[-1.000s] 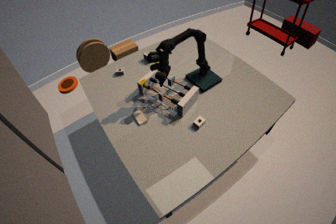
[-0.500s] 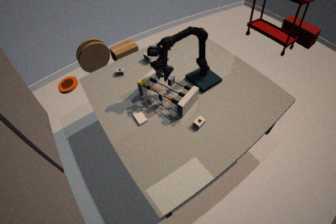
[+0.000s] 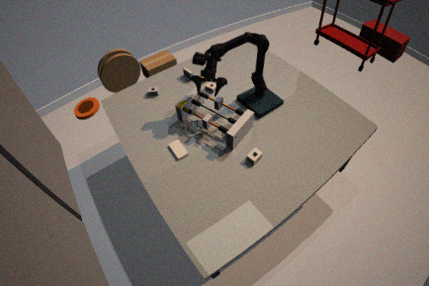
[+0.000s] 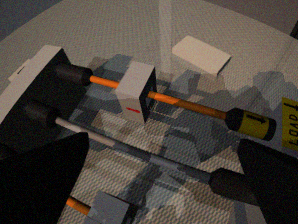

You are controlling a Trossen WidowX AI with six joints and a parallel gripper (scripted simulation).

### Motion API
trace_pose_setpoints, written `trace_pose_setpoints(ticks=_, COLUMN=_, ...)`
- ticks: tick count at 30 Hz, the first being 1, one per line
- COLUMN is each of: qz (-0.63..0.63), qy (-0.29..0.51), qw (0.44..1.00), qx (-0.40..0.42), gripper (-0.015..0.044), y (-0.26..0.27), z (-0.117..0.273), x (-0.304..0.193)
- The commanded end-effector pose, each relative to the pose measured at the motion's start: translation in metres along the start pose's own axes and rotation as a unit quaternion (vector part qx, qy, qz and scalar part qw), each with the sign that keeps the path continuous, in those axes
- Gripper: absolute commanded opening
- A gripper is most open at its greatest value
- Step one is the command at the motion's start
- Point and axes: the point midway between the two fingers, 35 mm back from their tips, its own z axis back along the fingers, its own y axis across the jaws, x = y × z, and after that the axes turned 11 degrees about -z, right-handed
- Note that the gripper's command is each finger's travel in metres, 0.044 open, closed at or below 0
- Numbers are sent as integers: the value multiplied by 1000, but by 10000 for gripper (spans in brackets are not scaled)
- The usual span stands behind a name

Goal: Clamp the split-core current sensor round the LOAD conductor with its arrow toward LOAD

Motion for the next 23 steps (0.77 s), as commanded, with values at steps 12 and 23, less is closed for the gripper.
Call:
trace_pose_setpoints(ticks=12, qz=20, qy=-8, qw=1000, qx=-1, gripper=440, y=0, z=3, x=0)
trace_pose_setpoints(ticks=23, qz=-46, qy=13, qw=999, qx=-5, gripper=440, y=1, z=-2, x=2)
